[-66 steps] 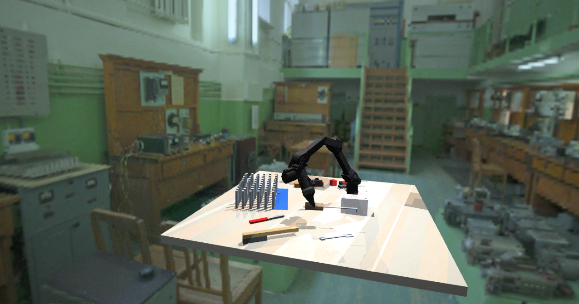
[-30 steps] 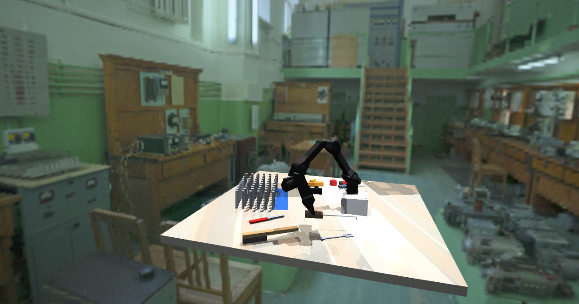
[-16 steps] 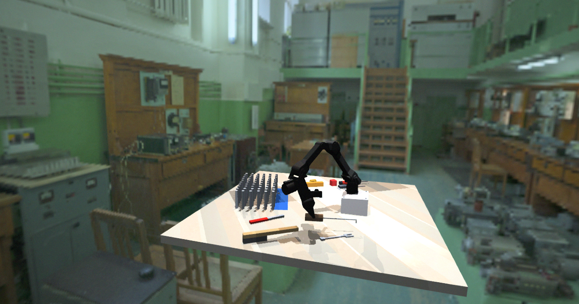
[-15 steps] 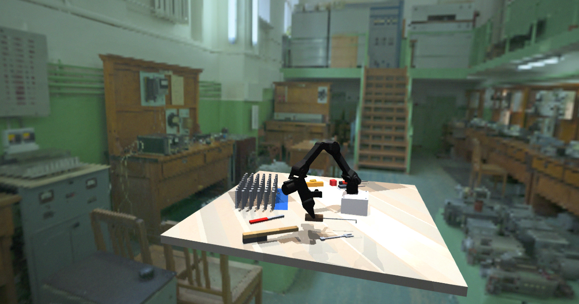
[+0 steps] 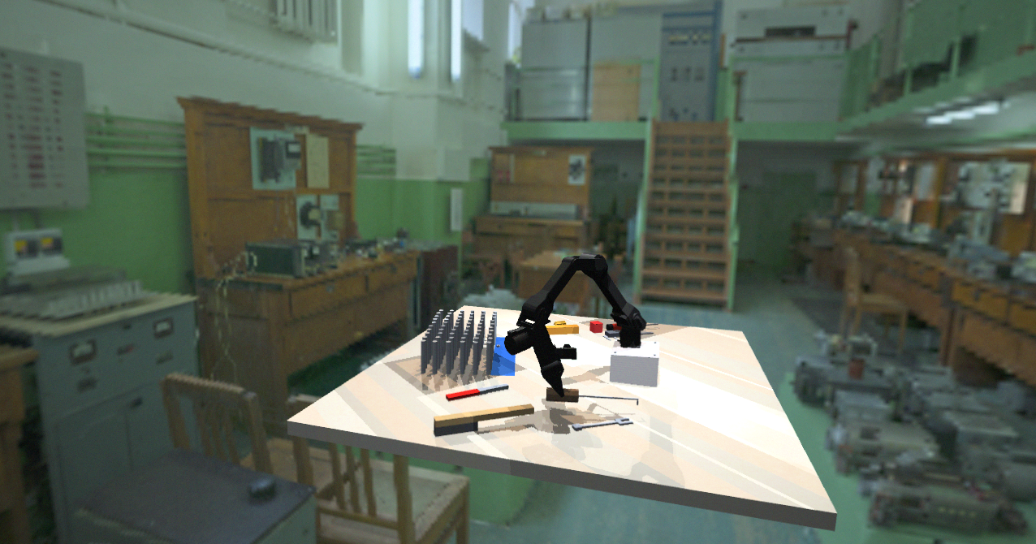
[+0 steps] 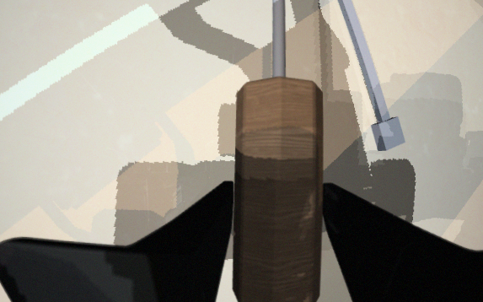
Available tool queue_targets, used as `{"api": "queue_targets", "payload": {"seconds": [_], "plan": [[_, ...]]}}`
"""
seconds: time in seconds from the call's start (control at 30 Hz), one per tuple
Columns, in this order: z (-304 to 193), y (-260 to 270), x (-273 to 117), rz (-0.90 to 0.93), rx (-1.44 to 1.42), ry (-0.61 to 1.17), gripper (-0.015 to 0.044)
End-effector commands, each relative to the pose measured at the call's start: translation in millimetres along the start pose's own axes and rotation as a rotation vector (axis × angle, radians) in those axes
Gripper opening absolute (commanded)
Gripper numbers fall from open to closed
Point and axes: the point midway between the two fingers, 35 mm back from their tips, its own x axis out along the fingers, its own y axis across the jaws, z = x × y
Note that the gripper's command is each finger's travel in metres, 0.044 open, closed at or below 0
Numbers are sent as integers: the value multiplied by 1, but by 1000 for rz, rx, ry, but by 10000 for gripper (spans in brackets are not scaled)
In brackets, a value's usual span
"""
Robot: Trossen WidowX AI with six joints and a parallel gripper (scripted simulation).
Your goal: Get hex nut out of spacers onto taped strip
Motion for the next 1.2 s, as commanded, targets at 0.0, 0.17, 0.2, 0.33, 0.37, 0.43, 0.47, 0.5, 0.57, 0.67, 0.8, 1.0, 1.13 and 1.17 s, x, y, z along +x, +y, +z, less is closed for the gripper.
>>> {"api": "queue_targets", "payload": {"seconds": [0.0,0.17,0.2,0.33,0.37,0.43,0.47,0.5,0.57,0.67,0.8,1.0,1.13,1.17], "plan": [[0,4,7,1,0,-11,0],[-1,6,12,1,0,-11,0],[-1,6,13,1,0,-11,0],[-2,8,17,1,0,-11,0],[-2,9,18,1,0,-11,0],[-3,10,21,1,0,-11,0],[-3,10,22,1,0,-11,0],[-3,11,22,1,0,-11,0],[-3,11,23,1,0,-11,0],[-4,9,19,1,1,-1,53],[-4,9,19,1,1,-1,157],[-4,9,19,1,1,-1,315],[-4,9,19,1,1,-1,420],[-4,9,19,1,1,-1,440]]}}
